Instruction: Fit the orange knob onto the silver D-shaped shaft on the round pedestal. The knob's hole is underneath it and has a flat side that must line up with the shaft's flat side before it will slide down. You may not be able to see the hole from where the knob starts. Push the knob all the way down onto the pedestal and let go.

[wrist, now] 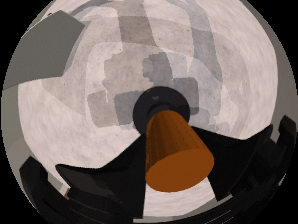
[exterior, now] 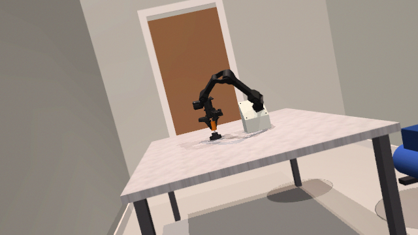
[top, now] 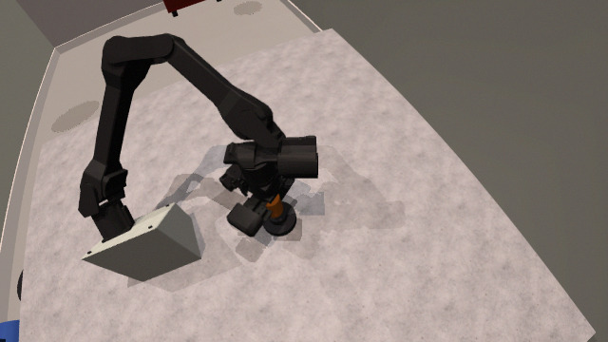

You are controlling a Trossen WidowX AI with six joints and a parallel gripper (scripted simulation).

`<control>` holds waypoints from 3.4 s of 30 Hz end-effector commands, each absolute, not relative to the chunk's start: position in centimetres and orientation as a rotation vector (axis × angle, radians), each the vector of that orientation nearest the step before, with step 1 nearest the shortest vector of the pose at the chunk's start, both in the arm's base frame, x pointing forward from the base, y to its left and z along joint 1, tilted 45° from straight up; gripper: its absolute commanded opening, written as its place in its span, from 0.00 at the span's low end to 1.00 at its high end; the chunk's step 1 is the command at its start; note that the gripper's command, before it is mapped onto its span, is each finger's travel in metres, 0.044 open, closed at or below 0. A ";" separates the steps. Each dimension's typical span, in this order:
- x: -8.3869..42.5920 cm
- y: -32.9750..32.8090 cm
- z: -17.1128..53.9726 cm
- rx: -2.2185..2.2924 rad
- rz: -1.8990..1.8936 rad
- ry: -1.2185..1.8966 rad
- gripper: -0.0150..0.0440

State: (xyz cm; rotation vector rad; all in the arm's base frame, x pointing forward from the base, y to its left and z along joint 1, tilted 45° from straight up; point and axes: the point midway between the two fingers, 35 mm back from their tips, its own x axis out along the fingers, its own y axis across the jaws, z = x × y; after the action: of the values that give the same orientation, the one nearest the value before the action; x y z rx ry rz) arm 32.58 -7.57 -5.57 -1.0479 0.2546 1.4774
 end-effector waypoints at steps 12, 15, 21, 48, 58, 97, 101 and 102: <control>32.7 -7.4 -5.9 -1.071 1.480 0.238 0.25; 32.6 -7.5 -5.8 -1.071 1.480 0.238 0.25; 32.6 -7.7 -5.5 -1.079 1.483 0.232 0.25; 32.7 -7.6 -5.7 -1.238 1.530 0.084 0.25; 32.5 -7.7 -5.4 -1.094 1.488 0.218 0.25; 32.4 -7.6 -5.4 1.075 0.152 1.492 0.25; 32.5 -7.5 -5.2 1.271 -0.033 1.539 0.25; 32.5 -7.5 -5.2 1.321 -0.083 1.548 0.25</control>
State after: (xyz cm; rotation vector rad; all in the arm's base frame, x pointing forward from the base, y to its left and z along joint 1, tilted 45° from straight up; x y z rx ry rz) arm 32.47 -7.40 -5.74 0.7207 1.3786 0.4638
